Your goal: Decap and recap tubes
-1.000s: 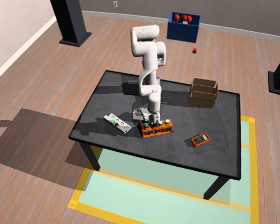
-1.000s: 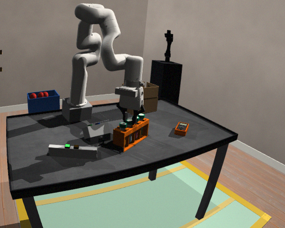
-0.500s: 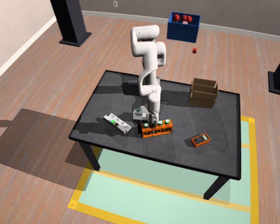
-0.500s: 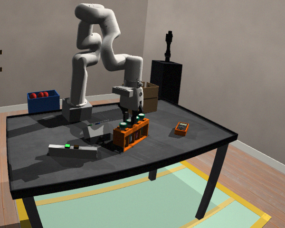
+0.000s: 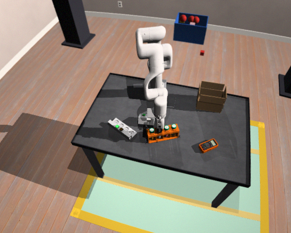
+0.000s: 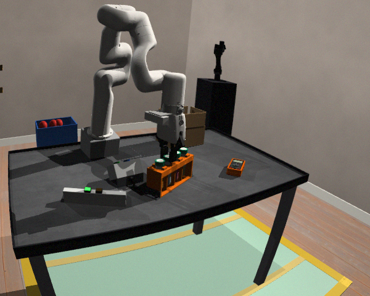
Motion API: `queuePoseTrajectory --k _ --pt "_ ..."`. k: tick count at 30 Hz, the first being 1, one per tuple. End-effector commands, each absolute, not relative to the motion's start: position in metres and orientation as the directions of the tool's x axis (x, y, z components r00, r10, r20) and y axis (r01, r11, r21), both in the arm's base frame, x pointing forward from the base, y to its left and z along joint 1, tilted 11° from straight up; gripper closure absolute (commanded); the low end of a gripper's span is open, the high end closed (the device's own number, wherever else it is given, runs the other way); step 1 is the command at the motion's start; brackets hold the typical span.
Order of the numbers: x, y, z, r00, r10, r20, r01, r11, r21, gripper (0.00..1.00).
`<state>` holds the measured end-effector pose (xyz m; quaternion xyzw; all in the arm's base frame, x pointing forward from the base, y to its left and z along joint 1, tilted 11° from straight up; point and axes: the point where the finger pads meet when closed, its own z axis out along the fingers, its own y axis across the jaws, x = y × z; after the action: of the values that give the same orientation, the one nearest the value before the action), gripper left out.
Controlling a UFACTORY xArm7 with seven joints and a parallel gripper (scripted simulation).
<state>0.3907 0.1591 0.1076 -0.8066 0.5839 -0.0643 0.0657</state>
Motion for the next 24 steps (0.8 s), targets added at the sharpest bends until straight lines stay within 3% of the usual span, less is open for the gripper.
queuePoseTrajectory --k 1,24 --pt "0.392 0.159 0.109 0.305 -0.952 0.028 -0.934 -0.305 -0.185 0.54" --pt "0.384 0.158 0.150 0.305 -0.952 0.028 -0.934 -0.305 -0.185 0.54"
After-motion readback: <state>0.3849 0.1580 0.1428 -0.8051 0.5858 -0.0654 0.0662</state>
